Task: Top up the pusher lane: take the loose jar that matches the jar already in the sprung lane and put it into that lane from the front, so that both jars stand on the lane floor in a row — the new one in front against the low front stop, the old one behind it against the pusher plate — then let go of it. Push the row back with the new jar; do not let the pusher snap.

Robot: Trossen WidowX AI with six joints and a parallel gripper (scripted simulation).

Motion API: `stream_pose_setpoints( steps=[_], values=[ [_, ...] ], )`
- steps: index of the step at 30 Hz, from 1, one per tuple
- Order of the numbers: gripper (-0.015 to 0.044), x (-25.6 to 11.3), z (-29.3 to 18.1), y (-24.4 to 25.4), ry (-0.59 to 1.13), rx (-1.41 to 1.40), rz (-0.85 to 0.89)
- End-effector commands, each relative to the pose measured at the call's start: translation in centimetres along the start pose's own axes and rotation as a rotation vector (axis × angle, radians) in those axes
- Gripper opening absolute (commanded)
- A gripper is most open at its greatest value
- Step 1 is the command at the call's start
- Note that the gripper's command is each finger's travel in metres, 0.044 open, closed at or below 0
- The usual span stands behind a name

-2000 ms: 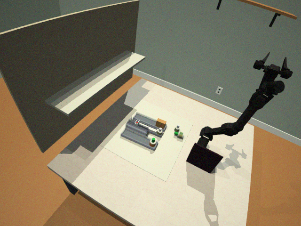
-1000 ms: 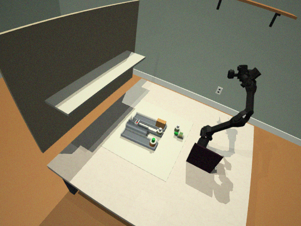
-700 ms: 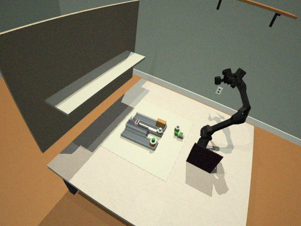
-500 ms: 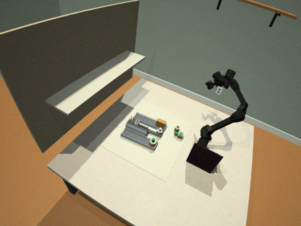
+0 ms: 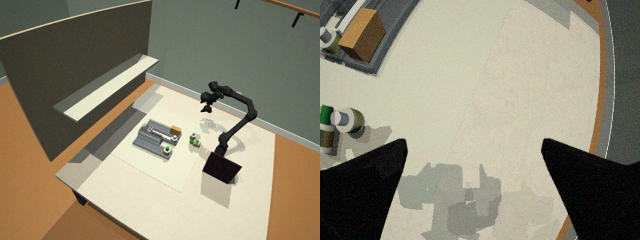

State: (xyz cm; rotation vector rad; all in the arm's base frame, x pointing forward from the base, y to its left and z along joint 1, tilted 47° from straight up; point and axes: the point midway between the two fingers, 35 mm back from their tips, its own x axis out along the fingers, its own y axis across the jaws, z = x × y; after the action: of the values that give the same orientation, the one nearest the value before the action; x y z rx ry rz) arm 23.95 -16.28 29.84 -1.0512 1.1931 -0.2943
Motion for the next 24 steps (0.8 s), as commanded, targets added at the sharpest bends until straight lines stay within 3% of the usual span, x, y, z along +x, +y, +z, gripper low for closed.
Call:
stream_pose_setpoints(
  steps=[1,11,18,24],
  values=[
    [0.044,2.3,1.6,4.4,0.064,-0.229,0.119],
    [0.044,5.4,2.1,18.1,0.278,-1.114,0.413],
    [0.044,5.6,2.0,18.4,0.282,-1.131,0.417],
    [0.044,8.6,0.5,18.9,0.284,-1.131,0.415]
  ],
)
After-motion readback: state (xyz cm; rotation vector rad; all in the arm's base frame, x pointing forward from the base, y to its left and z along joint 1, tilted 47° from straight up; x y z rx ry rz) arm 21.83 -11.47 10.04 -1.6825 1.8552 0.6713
